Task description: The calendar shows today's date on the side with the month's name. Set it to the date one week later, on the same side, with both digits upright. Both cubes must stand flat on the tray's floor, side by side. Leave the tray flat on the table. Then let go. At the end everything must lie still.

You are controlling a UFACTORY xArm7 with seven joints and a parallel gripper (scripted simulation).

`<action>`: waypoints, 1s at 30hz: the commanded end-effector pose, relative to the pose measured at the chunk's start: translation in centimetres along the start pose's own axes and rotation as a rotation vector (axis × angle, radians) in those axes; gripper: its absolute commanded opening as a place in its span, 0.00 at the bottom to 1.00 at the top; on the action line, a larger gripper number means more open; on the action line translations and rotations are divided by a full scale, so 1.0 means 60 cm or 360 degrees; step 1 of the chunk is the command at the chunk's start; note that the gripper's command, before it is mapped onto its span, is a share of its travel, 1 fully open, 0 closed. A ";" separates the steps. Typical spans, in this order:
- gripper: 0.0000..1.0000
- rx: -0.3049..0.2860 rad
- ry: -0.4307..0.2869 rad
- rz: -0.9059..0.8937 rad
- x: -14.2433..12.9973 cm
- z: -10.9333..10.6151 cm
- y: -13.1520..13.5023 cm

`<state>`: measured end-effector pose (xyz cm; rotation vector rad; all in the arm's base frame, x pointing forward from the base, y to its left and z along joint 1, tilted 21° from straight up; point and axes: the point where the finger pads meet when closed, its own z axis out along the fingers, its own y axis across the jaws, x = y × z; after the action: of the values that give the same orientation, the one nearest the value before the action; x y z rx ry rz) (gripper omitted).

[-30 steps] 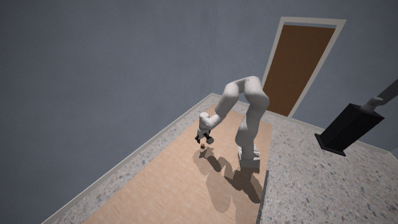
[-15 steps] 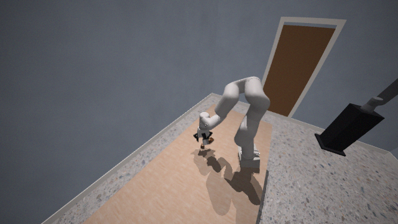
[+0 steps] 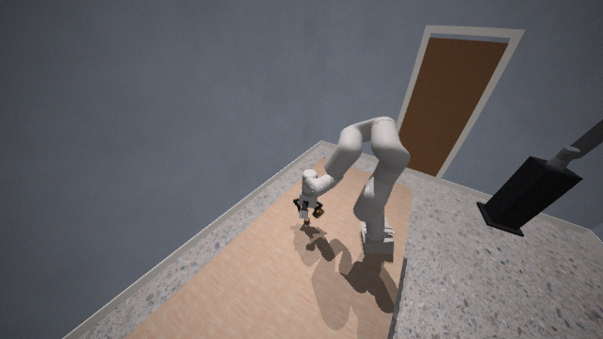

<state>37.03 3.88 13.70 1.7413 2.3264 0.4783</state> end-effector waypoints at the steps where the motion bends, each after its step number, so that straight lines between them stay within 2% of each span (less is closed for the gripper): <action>1: 1.00 0.0014 -0.0025 0.0249 0.000 -0.002 0.002; 14: 1.00 0.0009 -0.0028 0.0841 -0.001 -0.001 0.001; 17: 1.00 0.0009 -0.0028 0.0844 -0.001 -0.001 0.001; 19: 1.00 0.0008 -0.0029 0.1042 -0.001 -0.001 0.001; 30: 1.00 0.0005 -0.0030 0.1515 0.000 0.001 0.000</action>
<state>36.96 3.86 13.60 2.6240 1.5193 0.5758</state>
